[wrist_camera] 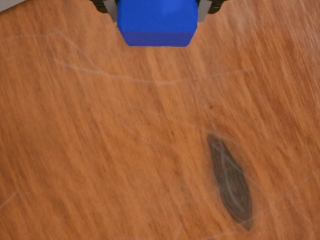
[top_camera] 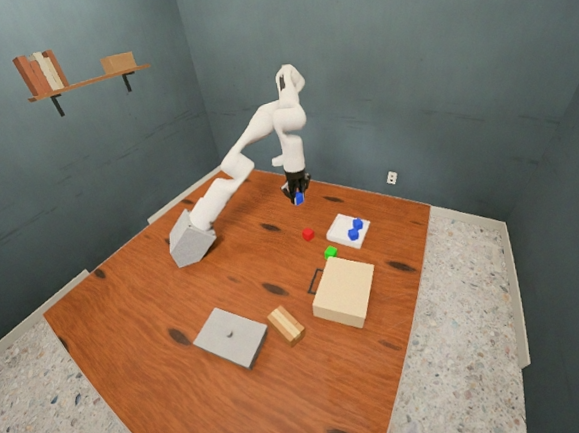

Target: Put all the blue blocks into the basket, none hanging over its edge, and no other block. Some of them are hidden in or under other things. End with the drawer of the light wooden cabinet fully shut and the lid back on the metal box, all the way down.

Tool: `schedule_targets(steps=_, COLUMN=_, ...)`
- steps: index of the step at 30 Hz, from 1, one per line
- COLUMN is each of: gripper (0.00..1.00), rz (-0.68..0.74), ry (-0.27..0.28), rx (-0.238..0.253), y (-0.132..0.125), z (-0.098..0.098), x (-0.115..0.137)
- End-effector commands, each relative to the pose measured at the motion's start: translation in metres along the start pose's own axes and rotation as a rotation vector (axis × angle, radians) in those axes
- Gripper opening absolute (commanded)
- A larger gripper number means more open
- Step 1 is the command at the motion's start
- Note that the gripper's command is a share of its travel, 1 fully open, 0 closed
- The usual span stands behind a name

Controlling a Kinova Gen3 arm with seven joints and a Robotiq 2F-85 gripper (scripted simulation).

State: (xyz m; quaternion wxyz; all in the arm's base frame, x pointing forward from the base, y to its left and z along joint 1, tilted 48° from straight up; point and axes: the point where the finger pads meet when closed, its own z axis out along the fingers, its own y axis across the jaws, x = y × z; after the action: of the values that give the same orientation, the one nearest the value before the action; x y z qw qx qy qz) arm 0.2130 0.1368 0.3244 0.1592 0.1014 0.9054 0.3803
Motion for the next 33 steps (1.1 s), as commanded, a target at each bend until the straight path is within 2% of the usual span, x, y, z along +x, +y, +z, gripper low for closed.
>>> schedule_targets(steps=1, gripper=0.1, rz=0.004, ry=0.001, rx=0.002, y=0.0, z=-0.002, x=0.0)
schedule_targets(steps=6, gripper=0.1, rz=0.0, ry=0.001, rx=0.002, y=0.0, z=-0.002, x=0.0)
schedule_targets(steps=9, gripper=0.1, rz=-0.056, ry=0.001, rx=0.008, y=0.004, z=-0.003, x=-0.008)
schedule_targets(steps=14, gripper=0.1, rz=-0.333, ry=0.016, rx=0.03, y=0.027, z=-0.007, x=-0.04)
schedule_targets(steps=18, gripper=0.1, rz=-0.649, ry=0.022, rx=0.035, y=0.07, z=-0.007, x=-0.073)
schedule_targets(steps=20, gripper=0.1, rz=-0.649, ry=0.022, rx=0.035, y=0.07, z=-0.007, x=-0.073)
schedule_targets(steps=23, gripper=0.1, rz=-0.904, ry=0.019, rx=0.023, y=0.11, z=-0.004, x=-0.092)
schedule_targets(steps=26, gripper=0.1, rz=-1.076, ry=0.011, rx=0.006, y=0.143, z=-0.002, x=-0.101)
schedule_targets(steps=29, gripper=0.1, rz=-1.164, ry=0.004, rx=0.0, y=0.161, z=-0.001, x=-0.104)
schedule_targets(steps=33, gripper=0.1, rz=-1.179, ry=0.002, rx=-0.002, y=0.164, z=-0.001, x=-0.105)
